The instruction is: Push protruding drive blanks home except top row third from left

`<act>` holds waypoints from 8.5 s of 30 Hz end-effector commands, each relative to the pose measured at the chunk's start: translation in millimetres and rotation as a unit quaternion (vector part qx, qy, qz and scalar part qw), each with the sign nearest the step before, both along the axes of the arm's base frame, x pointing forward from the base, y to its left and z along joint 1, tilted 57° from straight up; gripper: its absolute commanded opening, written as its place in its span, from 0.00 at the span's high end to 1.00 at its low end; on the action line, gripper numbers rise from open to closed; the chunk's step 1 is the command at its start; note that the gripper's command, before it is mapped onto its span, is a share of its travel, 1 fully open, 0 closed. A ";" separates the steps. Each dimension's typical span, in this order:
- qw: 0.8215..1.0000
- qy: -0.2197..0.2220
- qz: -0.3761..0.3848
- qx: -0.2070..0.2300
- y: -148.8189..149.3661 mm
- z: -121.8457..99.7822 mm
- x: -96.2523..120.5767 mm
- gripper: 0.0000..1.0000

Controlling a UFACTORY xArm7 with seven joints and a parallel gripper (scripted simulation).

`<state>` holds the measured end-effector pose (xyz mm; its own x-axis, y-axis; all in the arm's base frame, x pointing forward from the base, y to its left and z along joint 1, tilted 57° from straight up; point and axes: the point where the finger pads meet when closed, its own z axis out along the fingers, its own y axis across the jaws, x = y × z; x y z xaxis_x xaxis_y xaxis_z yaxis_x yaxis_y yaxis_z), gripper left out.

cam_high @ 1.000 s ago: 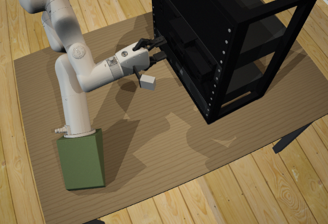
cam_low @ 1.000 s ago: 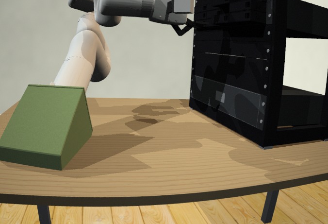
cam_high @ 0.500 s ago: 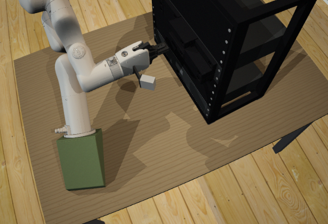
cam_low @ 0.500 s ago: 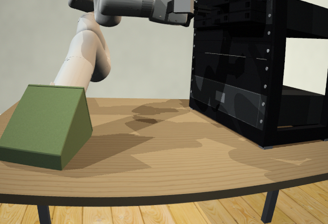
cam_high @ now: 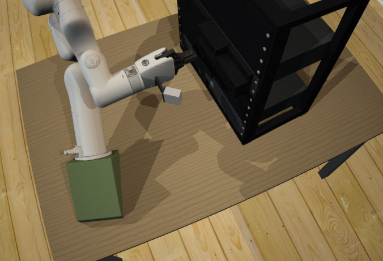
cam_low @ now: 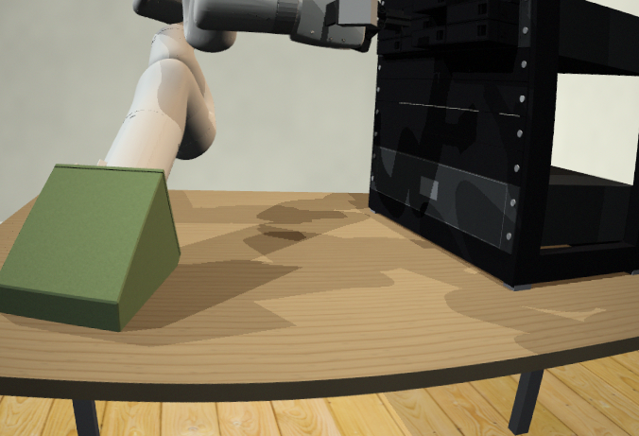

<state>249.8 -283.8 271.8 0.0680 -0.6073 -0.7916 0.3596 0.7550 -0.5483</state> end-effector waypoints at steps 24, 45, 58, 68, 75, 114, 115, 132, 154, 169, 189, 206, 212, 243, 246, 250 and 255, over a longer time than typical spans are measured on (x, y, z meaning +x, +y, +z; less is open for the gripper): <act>1.000 0.000 -0.001 -0.001 8.5 -5.1 19.5 1.00; 1.000 0.000 -0.001 -0.001 4.4 -0.5 35.0 1.00; 1.000 0.000 -0.001 -0.001 2.5 1.6 42.0 1.00; 1.000 0.000 -0.001 -0.001 1.0 3.1 47.3 1.00; 1.000 0.000 -0.001 -0.001 -0.1 4.3 51.2 1.00; 1.000 0.000 -0.001 -0.001 -3.3 8.0 63.3 1.00; 1.000 0.000 -0.001 -0.001 -3.3 8.0 63.3 1.00; 1.000 0.000 -0.001 -0.001 -4.0 9.0 66.0 1.00; 1.000 0.000 -0.001 -0.001 -4.8 10.2 69.4 1.00; 1.000 0.000 -0.001 -0.001 -5.4 10.9 71.6 1.00; 1.000 0.000 -0.001 -0.001 -6.0 11.4 73.8 1.00; 1.000 0.000 -0.001 -0.001 9.8 -5.7 15.1 1.00; 1.000 0.000 -0.001 -0.001 16.0 -12.5 -8.2 1.00; 1.000 0.000 -0.001 -0.001 -21.2 -66.9 -13.3 1.00; 1.000 0.000 -0.001 -0.001 -31.8 -81.2 -12.8 1.00; 1.000 0.000 -0.001 -0.001 -40.4 -92.8 -12.5 1.00; 1.000 0.000 -0.001 -0.001 -46.9 -101.5 -12.2 1.00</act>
<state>236.7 -320.3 177.2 0.0330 -0.5927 -0.8047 0.3474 0.7618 -0.5468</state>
